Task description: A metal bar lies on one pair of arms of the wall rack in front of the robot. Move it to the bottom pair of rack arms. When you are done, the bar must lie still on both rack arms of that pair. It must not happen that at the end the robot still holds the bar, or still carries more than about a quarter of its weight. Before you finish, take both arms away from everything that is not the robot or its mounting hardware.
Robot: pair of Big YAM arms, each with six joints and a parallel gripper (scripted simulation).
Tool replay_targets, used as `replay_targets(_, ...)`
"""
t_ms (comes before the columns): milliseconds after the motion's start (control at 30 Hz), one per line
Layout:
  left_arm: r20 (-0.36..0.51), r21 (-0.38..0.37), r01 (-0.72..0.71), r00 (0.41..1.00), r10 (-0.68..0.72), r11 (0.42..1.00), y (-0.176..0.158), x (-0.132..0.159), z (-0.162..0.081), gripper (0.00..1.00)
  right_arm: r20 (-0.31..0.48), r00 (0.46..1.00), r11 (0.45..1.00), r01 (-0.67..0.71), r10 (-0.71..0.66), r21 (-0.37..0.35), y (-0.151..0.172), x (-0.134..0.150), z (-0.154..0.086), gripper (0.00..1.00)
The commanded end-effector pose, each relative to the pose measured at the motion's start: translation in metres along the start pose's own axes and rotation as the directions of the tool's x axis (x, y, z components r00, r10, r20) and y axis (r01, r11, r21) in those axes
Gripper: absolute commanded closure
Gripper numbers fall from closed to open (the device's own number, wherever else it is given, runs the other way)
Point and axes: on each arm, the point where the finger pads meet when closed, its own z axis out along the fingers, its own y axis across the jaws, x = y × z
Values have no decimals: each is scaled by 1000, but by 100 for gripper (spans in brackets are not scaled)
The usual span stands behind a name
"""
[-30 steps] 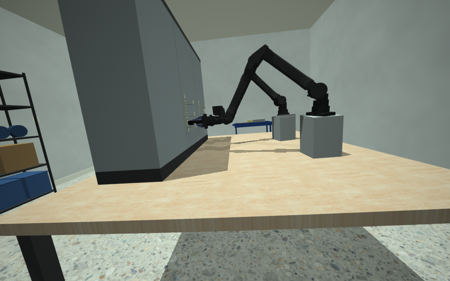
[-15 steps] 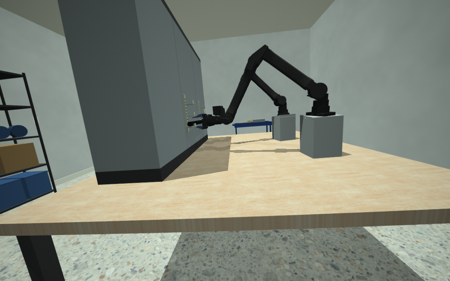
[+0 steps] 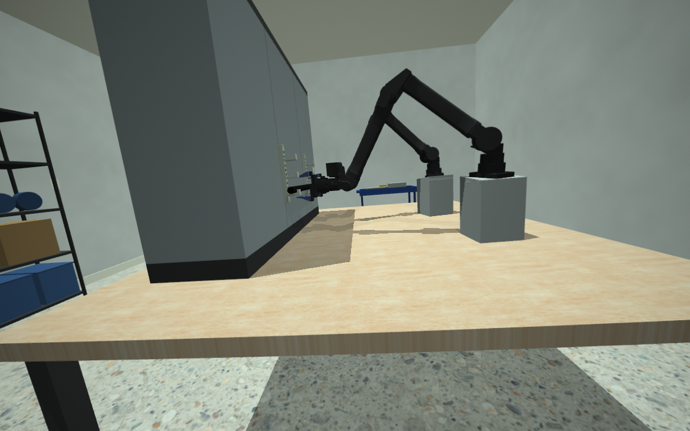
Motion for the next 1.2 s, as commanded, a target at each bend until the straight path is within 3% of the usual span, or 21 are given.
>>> replay_targets(0,-16,-61,38,999,-39,997,24,4,15,4,-18,1000,998,0,1,66,-18,7,15,4)
replay_targets(67,-16,-61,39,999,-40,997,24,4,15,0,-18,1000,998,0,1,66,-18,7,15,0)
replay_targets(1167,-7,-43,38,999,-38,998,20,0,-17,0,-8,1000,999,1,0,52,-14,0,-19,0)
